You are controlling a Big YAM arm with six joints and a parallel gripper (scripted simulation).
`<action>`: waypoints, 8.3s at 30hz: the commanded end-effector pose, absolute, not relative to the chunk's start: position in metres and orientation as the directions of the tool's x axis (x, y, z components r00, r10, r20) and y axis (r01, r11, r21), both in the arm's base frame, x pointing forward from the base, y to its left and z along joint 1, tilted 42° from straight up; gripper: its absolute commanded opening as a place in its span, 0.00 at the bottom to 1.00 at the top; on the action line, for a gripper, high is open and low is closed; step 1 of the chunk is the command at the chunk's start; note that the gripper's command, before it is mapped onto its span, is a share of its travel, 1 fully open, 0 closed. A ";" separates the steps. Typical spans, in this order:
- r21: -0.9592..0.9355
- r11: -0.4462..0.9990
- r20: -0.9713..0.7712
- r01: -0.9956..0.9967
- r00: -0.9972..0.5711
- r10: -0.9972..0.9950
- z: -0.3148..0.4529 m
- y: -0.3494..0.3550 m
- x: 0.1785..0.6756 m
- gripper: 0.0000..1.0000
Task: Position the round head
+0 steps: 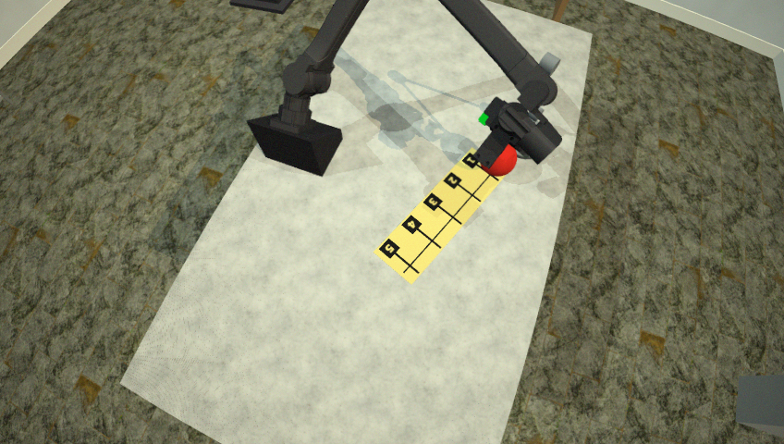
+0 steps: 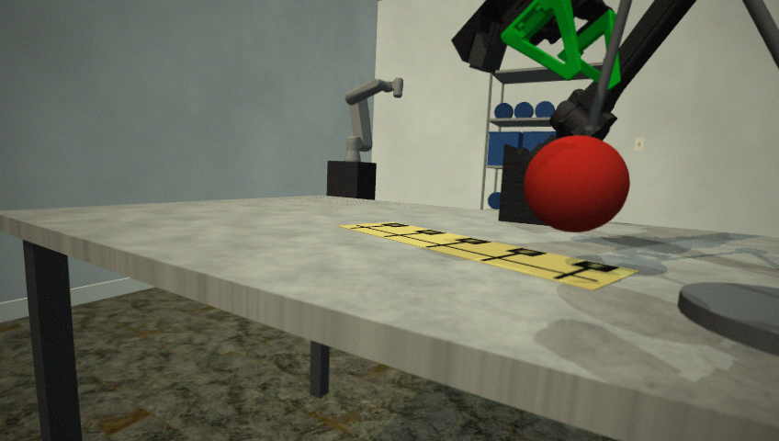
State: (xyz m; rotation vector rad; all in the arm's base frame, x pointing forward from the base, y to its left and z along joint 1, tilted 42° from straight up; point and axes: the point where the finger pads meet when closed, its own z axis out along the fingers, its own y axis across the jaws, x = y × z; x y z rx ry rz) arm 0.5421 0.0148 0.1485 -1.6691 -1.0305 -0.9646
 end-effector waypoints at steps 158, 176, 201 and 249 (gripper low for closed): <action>-0.324 -0.335 0.881 0.885 0.411 0.235 0.159 -0.087 0.499 1.00; -0.290 -0.315 0.935 0.904 0.337 0.107 0.157 -0.087 0.504 1.00; -0.240 -0.328 0.970 0.914 0.239 -0.044 0.156 -0.084 0.512 1.00; -0.232 -0.299 0.973 0.926 0.223 -0.063 0.157 -0.090 0.512 1.00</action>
